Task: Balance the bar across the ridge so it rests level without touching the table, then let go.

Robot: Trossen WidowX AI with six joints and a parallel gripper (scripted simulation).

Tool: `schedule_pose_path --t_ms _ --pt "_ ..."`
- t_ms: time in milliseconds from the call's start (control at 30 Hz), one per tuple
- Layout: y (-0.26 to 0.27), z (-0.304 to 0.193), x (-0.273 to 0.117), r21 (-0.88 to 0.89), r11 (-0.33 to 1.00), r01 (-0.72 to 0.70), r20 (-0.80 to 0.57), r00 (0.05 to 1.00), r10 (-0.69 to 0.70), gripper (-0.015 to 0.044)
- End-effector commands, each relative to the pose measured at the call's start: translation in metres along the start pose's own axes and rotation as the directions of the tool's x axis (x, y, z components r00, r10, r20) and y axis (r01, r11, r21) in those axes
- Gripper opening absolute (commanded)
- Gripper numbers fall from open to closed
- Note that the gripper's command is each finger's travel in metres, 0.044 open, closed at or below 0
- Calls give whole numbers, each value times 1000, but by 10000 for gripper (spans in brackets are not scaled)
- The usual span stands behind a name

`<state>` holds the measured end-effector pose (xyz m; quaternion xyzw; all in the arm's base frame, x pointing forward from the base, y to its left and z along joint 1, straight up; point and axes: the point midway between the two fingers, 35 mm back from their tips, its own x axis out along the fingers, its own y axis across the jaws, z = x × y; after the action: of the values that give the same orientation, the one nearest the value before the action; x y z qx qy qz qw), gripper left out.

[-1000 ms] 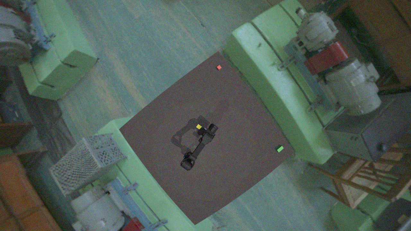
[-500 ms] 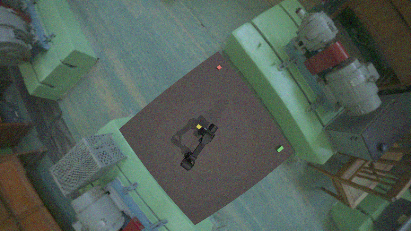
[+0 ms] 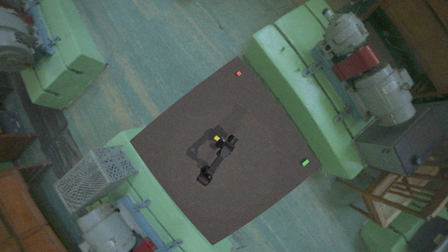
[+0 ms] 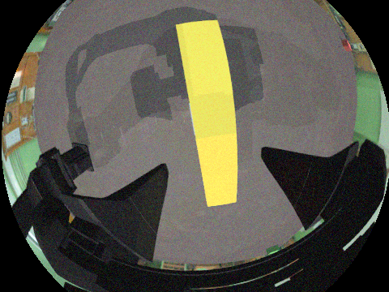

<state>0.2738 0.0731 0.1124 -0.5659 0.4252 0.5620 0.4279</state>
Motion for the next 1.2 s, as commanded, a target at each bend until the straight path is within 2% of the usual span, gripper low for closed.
schedule_pose_path --t_ms 0,100,167,1167 --pt "-6 0 -44 1 1000 19 0 1000 -19 440" --pt "-2 0 -79 1 1000 19 0 1000 -19 440" --pt "0 0 -87 1 1000 19 0 1000 -19 440" --pt "0 0 -87 1 1000 19 0 1000 -19 440"
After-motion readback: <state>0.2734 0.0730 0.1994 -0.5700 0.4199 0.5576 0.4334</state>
